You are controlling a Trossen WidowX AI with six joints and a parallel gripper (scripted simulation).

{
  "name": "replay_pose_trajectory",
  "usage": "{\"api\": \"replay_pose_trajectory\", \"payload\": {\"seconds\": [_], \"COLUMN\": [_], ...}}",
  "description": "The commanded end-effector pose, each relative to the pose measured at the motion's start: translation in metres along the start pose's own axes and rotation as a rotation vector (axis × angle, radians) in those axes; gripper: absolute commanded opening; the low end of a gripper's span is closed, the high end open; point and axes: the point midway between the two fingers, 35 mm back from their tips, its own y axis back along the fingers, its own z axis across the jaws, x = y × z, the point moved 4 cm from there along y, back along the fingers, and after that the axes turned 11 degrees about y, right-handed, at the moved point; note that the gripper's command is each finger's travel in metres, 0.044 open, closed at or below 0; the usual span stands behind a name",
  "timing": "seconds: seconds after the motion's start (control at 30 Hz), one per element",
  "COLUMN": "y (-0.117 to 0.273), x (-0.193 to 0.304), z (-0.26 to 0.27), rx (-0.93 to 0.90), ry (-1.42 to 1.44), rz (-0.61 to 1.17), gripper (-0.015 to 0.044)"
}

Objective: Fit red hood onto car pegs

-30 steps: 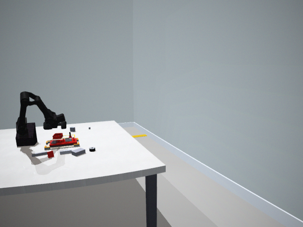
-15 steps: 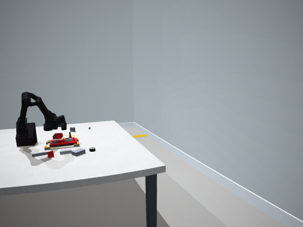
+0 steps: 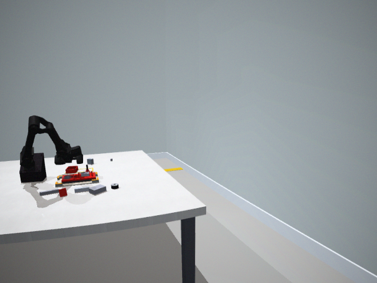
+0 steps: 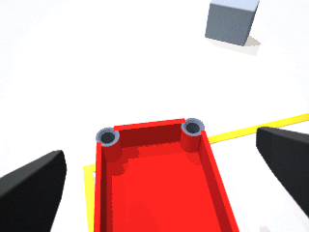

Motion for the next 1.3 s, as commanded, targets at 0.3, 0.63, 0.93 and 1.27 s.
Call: {"api": "replay_pose_trajectory", "payload": {"seconds": [0.3,0.63,0.93,1.27], "y": [-0.005,-0.008,-0.011,-0.012], "x": [0.008,0.014,0.019,0.022], "z": [0.003,0.005,0.007,0.007], "rx": [-0.001,0.001,0.002,0.003], "ry": [0.003,0.004,0.004,0.004], "rz": [-0.005,-0.005,-0.006,-0.005], "gripper": [0.044,0.044,0.044,0.044]}}
